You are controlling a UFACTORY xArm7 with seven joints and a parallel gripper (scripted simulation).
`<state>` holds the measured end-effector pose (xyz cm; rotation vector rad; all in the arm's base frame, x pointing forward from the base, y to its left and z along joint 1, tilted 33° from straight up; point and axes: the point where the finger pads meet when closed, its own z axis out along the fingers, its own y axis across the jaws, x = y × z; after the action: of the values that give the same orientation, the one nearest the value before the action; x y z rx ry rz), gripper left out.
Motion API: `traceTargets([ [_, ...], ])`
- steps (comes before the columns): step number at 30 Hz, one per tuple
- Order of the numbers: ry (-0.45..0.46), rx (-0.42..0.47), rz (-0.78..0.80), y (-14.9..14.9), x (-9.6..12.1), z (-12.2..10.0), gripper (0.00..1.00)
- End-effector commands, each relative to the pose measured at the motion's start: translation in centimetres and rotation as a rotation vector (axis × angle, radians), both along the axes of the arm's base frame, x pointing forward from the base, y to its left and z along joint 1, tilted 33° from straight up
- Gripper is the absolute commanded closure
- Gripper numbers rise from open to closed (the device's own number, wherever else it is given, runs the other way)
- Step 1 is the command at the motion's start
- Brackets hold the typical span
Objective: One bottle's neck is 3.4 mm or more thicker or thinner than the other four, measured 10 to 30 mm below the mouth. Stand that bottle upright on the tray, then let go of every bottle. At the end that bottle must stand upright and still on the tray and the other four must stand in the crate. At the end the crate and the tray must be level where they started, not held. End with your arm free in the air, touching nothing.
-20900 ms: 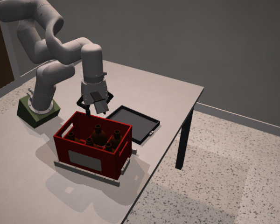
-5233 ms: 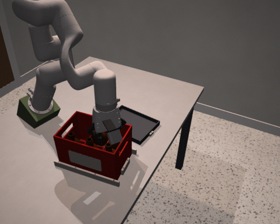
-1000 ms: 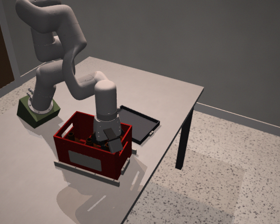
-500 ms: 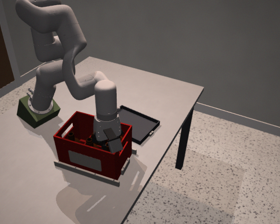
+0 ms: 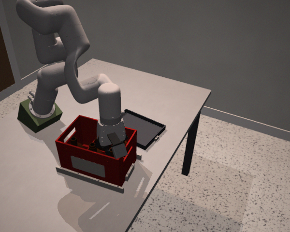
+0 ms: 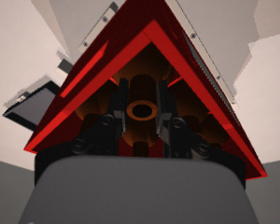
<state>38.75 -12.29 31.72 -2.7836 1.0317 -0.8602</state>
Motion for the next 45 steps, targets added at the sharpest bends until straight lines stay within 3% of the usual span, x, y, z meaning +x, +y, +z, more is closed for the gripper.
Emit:
traceTargets([
  [1,-0.004,-0.001,0.000,-0.02,0.05,0.19,1.00],
  [9,-0.004,-0.001,0.000,-0.02,0.05,0.19,1.00],
  [10,-0.004,-0.001,0.000,-0.02,0.05,0.19,0.35],
  [45,-0.004,-0.001,0.000,-0.02,0.05,0.19,0.35],
])
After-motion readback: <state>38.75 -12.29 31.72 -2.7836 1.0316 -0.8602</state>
